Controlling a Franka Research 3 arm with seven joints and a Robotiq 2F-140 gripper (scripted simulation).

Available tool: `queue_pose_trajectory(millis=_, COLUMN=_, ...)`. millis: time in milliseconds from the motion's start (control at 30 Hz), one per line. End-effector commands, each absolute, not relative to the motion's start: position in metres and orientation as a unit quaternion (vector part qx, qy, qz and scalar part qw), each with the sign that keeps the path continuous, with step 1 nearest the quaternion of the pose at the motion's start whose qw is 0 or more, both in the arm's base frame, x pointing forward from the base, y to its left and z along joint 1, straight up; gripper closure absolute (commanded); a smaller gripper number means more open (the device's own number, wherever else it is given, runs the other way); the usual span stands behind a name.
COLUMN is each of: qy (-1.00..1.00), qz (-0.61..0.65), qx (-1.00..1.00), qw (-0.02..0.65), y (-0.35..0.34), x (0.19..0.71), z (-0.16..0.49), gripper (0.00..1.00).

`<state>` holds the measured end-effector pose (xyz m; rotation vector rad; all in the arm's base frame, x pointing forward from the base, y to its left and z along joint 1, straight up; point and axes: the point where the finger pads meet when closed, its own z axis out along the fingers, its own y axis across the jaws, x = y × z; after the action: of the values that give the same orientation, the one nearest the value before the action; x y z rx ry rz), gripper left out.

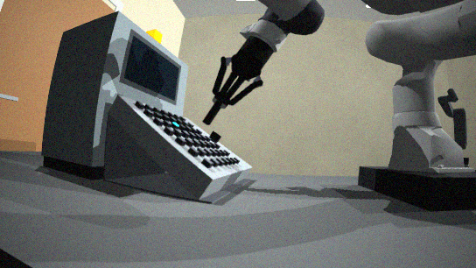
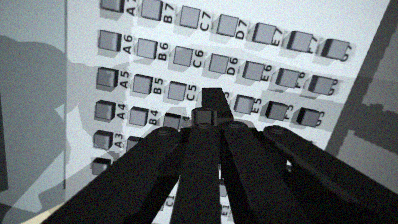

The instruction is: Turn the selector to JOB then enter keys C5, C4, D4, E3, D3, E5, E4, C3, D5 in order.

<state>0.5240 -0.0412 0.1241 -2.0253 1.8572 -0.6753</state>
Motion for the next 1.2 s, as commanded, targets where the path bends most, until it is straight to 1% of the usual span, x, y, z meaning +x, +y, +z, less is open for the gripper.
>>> queue_pose_trajectory(millis=0, qy=0.591, qz=-0.237, qx=-0.757, qw=0.147, y=-0.040, x=0.523, z=0.123, gripper=0.90)
queue_pose_trajectory(millis=1167, qy=0.404, qz=-0.264, qx=-0.872, qw=0.089, y=-0.086, x=0.516, z=0.128, gripper=0.90)
